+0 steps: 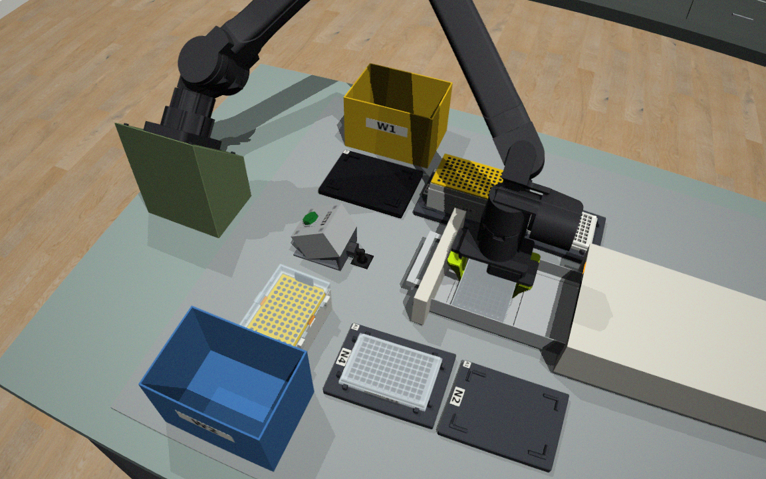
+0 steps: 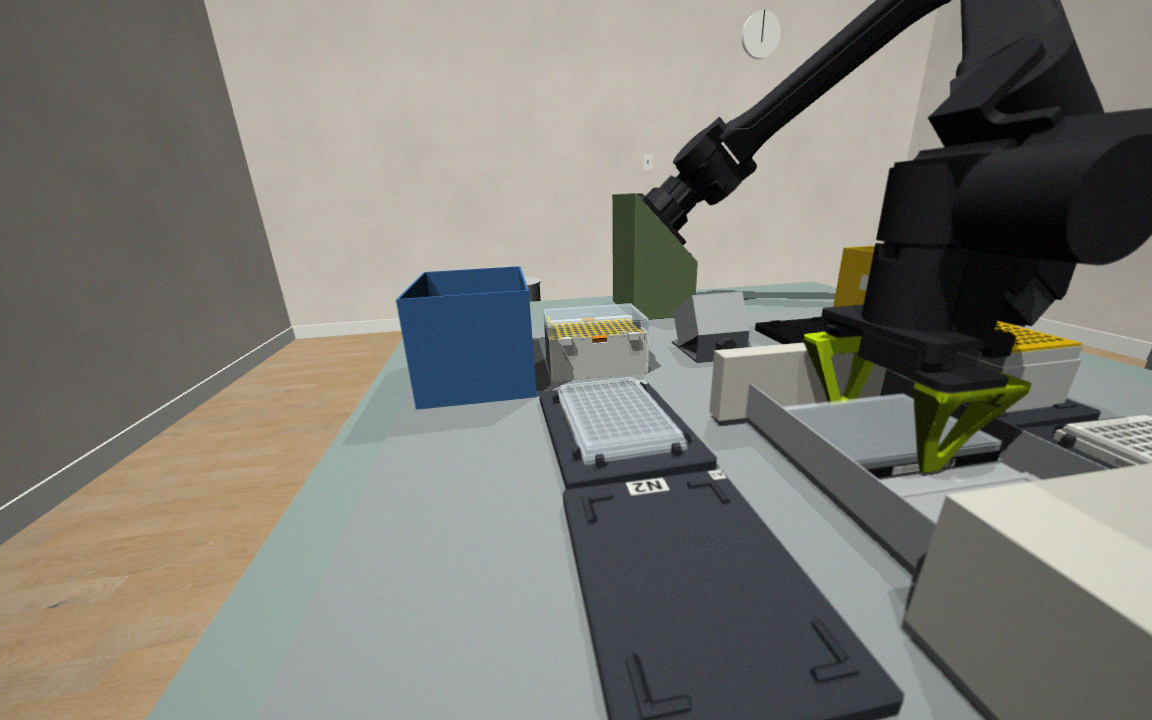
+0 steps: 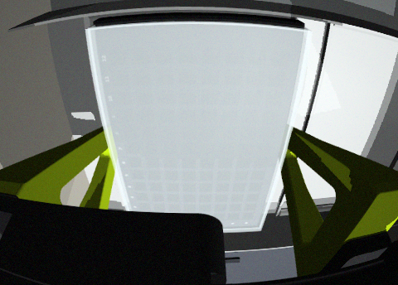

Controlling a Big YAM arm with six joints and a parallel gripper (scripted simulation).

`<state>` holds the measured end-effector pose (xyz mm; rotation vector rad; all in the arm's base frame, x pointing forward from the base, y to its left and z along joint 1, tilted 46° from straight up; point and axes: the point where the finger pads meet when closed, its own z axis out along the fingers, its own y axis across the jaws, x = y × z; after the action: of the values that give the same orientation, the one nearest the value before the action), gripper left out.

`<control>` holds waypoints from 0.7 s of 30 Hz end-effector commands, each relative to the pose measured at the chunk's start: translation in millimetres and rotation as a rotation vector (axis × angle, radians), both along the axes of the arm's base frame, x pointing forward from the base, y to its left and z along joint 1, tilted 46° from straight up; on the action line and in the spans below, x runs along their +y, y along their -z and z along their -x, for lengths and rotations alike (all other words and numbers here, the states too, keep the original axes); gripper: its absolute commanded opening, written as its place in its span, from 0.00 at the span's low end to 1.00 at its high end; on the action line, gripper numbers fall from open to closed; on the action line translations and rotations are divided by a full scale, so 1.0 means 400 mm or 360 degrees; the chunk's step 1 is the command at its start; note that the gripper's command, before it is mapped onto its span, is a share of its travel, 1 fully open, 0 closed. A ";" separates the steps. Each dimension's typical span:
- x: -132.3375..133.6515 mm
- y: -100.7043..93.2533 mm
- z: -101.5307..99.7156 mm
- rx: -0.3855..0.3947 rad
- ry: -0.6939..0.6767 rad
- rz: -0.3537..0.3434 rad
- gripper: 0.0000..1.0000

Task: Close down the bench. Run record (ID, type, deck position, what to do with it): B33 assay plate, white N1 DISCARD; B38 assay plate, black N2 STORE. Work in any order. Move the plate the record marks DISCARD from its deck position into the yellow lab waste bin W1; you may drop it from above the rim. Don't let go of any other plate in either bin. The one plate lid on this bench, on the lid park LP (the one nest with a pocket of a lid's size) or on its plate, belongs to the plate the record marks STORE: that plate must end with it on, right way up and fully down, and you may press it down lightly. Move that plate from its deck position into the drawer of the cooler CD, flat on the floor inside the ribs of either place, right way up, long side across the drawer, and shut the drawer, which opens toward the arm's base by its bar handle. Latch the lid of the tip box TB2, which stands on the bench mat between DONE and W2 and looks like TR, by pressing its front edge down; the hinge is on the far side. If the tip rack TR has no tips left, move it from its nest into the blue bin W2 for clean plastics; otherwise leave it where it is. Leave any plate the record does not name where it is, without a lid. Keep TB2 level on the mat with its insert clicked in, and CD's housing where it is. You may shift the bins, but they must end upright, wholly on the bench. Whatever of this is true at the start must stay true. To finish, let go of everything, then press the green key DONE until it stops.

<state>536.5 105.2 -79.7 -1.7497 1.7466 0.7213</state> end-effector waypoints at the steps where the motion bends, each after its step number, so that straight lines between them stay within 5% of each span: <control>1: -0.049 0.011 0.017 0.0016 0.0041 -0.0001 0.00; 21: -0.050 0.019 0.023 0.0033 0.0041 0.0000 0.00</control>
<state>535.3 104.6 -80.4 -1.7492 1.7452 0.7224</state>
